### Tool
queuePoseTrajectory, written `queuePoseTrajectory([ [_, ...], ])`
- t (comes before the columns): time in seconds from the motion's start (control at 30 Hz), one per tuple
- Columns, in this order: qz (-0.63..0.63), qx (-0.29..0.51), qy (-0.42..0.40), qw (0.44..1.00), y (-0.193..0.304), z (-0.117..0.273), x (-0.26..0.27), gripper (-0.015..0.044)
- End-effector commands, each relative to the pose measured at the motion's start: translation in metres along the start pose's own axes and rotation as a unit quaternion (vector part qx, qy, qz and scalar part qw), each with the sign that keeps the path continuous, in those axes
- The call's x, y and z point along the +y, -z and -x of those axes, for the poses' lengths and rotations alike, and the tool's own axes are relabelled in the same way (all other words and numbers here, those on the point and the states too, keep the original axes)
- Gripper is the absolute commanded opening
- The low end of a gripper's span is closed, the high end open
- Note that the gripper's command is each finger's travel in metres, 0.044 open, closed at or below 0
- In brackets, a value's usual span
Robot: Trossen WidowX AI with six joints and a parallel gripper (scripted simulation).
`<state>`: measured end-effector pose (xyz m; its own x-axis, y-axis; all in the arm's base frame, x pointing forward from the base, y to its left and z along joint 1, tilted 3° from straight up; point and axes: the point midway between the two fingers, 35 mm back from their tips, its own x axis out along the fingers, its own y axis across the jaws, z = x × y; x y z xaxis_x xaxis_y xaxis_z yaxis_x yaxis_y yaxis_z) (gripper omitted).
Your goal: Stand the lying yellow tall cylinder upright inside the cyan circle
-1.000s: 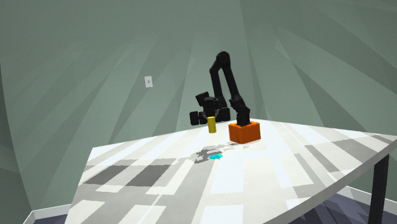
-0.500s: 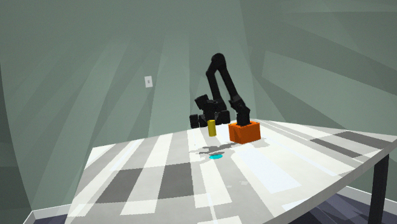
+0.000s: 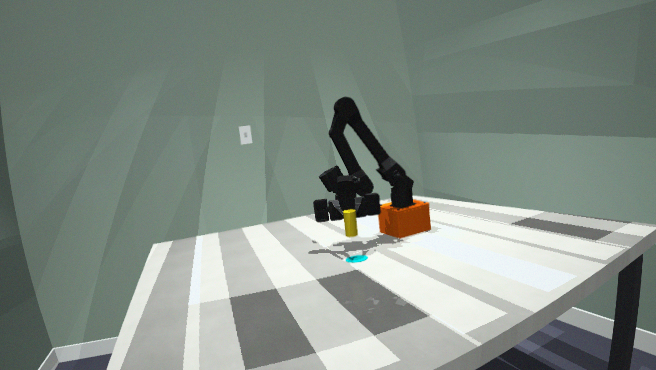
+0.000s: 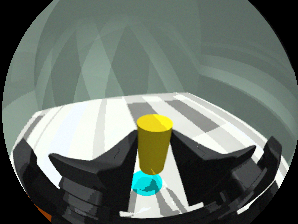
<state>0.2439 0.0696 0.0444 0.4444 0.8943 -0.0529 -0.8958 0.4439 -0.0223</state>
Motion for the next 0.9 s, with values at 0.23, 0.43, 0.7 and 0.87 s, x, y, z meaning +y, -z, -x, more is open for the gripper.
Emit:
queuePoseTrajectory([
  [0.23, 0.009, 0.004, -0.003, 1.0, 0.023, -0.002, 0.001, 0.0105],
  [0.43, 0.013, 0.006, -0.006, 1.0, 0.036, -0.004, 0.003, 0.0105],
  [0.7, 0.015, 0.009, -0.009, 1.0, 0.048, -0.005, 0.005, 0.0105],
  [0.87, 0.015, 0.015, -0.014, 1.0, 0.063, -0.009, 0.007, 0.0105],
])
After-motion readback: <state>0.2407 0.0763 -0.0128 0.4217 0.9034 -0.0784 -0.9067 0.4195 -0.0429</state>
